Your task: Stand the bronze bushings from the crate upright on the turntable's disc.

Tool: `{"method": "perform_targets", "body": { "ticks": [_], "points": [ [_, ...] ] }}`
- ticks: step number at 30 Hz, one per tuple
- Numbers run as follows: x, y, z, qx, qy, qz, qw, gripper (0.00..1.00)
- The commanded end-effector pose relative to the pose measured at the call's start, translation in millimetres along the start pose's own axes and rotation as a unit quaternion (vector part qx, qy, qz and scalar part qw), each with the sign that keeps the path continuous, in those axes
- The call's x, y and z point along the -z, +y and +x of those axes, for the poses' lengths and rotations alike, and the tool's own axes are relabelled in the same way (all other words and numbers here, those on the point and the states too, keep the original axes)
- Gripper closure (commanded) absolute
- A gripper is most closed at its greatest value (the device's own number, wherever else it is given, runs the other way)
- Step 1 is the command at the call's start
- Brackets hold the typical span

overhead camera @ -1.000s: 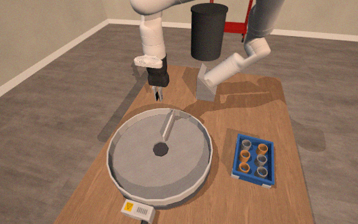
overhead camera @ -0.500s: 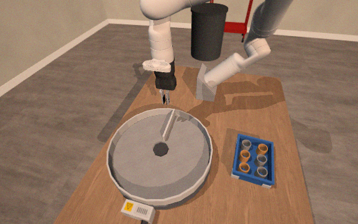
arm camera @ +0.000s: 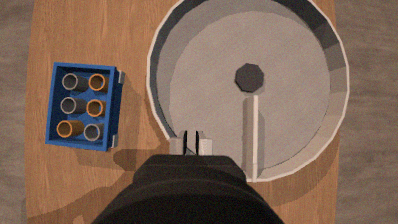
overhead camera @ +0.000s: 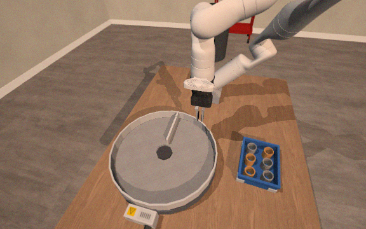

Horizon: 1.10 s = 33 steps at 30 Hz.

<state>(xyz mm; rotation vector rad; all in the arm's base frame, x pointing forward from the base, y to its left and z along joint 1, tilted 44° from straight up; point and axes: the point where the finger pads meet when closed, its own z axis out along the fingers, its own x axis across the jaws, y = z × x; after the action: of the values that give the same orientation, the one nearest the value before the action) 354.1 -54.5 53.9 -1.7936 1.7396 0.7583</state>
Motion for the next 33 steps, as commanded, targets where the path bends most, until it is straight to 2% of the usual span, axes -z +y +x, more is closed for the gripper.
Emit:
{"method": "perform_targets", "body": {
  "ticks": [1,2,3,17,19,22,26,33],
  "points": [
    [-1.6,-11.8,-30.1,0.005,0.008,0.005,1.0,0.64],
    [-1.6,-11.8,-30.1,0.005,0.008,0.005,1.0,0.64],
    [-7.0,-15.8,-51.8,0.004,0.009,0.005,1.0,0.64],
    [-39.8,-33.8,-177.3,0.003,0.008,0.004,1.0,0.64],
    [-39.8,-33.8,-177.3,0.003,0.008,0.004,1.0,0.64],
    [-46.4,-39.4,-205.6,0.004,0.009,0.005,1.0,0.64],
    [-51.7,-43.5,-228.6,0.011,0.009,0.006,1.0,0.64],
    [-56.4,-41.7,-236.0,0.01,0.008,0.002,1.0,0.64]
  ]
}}
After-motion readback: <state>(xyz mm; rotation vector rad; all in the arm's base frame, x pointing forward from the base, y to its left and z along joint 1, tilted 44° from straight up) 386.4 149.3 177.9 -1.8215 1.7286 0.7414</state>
